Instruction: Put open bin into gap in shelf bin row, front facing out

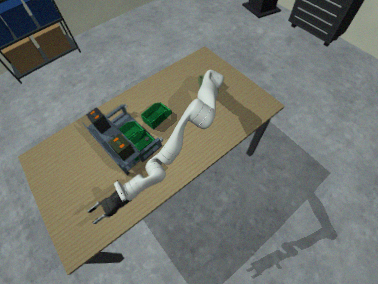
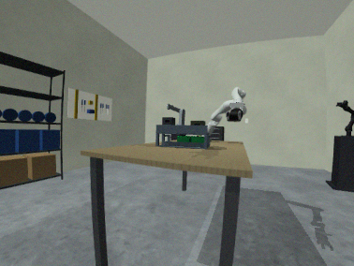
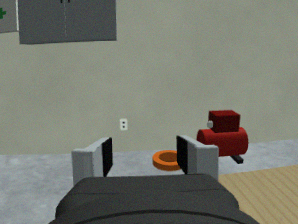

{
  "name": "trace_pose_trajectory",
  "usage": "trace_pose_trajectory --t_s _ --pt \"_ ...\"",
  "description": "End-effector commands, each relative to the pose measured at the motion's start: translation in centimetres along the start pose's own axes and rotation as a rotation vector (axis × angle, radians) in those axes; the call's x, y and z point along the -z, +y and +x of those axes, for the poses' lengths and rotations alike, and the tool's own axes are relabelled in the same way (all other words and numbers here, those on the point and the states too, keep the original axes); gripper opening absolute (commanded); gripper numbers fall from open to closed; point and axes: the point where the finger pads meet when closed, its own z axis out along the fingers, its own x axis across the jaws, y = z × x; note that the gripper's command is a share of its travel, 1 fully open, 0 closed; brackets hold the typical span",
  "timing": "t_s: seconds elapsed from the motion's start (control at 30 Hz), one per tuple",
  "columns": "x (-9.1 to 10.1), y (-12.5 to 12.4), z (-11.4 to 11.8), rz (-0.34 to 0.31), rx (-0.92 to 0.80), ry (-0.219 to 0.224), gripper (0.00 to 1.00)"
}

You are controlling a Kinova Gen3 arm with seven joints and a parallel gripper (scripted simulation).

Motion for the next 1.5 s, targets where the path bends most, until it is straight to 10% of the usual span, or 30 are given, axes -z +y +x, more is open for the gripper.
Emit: trace_pose_trajectory --t_s 0.0,1.47 --pt "0.1 -0.5 0.4 0.009 -0.010 0.006 1.00" --pt "0.1 -1.9 4.9 0.034 -0.133 0.080 1.00"
